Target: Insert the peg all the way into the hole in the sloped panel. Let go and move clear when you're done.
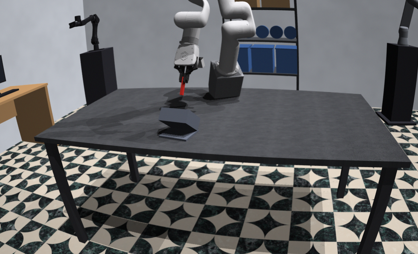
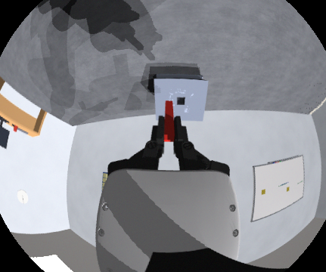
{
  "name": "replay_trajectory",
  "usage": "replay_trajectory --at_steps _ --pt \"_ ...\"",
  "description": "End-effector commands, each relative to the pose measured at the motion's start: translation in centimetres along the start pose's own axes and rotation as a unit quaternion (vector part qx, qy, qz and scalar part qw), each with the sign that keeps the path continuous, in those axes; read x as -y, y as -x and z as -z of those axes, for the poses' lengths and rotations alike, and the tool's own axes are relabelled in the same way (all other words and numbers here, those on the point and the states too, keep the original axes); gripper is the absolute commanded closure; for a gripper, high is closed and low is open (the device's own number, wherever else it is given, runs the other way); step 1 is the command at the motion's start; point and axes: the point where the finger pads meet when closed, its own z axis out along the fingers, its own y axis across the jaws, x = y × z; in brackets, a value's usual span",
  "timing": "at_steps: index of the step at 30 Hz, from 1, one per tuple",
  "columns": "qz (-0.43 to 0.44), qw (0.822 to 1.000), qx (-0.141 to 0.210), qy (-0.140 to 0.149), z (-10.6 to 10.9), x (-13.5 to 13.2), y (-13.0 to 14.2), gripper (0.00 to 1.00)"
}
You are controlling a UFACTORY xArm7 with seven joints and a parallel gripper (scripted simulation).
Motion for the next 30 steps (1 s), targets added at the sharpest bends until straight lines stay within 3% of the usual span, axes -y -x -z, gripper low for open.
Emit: replay_trajectory --at_steps 1,30 --pt "0.001 1.000 0.012 -0.001 0.2 -0.2 0.4 1.00" --pt "0.014 0.996 0.085 -0.001 1.1 -1.8 1.7 1.00"
